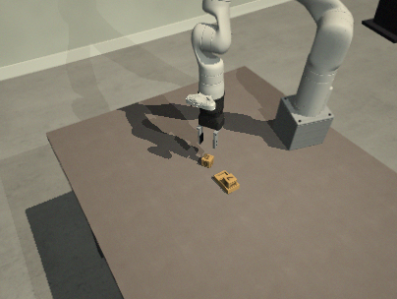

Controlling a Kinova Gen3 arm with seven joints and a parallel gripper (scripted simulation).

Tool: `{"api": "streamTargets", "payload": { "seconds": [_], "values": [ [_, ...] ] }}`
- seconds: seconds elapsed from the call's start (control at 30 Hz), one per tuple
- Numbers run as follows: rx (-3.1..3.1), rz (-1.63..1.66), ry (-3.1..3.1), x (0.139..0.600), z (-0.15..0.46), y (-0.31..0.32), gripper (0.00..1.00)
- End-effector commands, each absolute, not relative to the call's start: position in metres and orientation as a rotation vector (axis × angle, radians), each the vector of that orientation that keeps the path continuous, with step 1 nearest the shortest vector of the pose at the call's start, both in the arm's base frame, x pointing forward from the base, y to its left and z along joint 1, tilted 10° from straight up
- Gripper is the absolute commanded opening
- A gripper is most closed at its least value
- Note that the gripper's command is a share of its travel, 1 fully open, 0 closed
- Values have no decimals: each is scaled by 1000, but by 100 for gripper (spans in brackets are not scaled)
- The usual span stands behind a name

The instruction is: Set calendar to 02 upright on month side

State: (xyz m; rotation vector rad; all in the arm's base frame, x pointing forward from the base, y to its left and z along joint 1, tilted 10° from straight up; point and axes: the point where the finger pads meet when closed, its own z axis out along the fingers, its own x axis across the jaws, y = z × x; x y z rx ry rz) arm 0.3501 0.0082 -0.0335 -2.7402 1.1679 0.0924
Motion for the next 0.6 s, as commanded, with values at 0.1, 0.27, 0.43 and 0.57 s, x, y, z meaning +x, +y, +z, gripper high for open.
{"api": "streamTargets", "payload": {
  "seconds": [0.1, 0.27, 0.43, 0.57],
  "values": [
    [-2743, 87, 1169, 352, -35, 7, 90],
    [-2743, 88, 1169, 352, -39, 7, 90],
    [-2743, 88, 1169, 352, -46, 9, 90],
    [-2743, 88, 1169, 352, -49, 9, 90]
  ]
}}
